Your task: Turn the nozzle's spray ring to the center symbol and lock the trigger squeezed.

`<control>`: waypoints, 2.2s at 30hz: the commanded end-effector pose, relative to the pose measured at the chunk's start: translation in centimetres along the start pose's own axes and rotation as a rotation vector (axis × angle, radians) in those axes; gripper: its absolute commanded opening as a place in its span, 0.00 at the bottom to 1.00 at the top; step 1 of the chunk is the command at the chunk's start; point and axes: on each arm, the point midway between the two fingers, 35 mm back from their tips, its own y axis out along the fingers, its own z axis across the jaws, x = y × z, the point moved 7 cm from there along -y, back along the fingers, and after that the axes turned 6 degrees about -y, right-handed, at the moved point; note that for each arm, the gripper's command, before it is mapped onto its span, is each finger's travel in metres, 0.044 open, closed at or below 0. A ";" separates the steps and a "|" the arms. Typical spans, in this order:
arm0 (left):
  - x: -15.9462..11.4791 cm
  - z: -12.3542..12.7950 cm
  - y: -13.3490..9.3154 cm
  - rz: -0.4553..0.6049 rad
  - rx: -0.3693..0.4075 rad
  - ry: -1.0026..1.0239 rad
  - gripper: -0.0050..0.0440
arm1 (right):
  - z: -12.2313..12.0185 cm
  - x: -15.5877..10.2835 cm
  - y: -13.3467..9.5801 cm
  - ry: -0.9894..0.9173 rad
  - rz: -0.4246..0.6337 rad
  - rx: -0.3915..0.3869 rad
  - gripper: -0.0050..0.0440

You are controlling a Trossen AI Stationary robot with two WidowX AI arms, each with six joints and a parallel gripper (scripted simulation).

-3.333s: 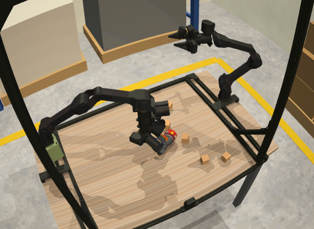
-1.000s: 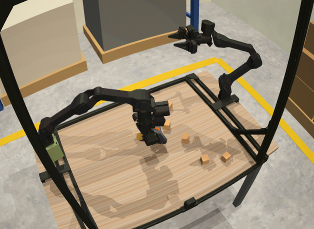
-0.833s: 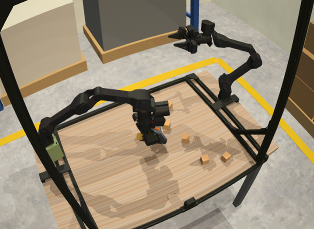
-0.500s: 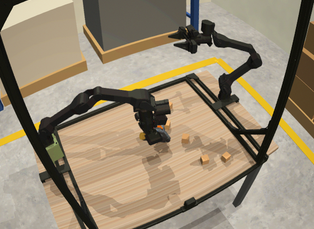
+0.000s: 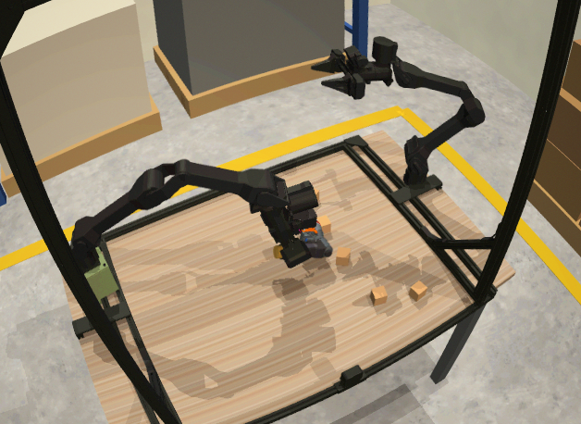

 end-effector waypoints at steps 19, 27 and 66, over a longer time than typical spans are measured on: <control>2.3 1.5 1.9 -0.248 -0.049 0.008 0.10 | 0.0 0.0 0.0 0.003 -0.001 0.001 0.92; 2.8 2.2 2.8 -0.348 -0.067 0.011 0.10 | 0.0 0.0 0.0 0.003 -0.001 0.001 0.92; 3.2 5.9 3.9 -0.794 -0.107 0.020 0.10 | 0.0 0.0 0.0 0.003 -0.001 0.001 0.92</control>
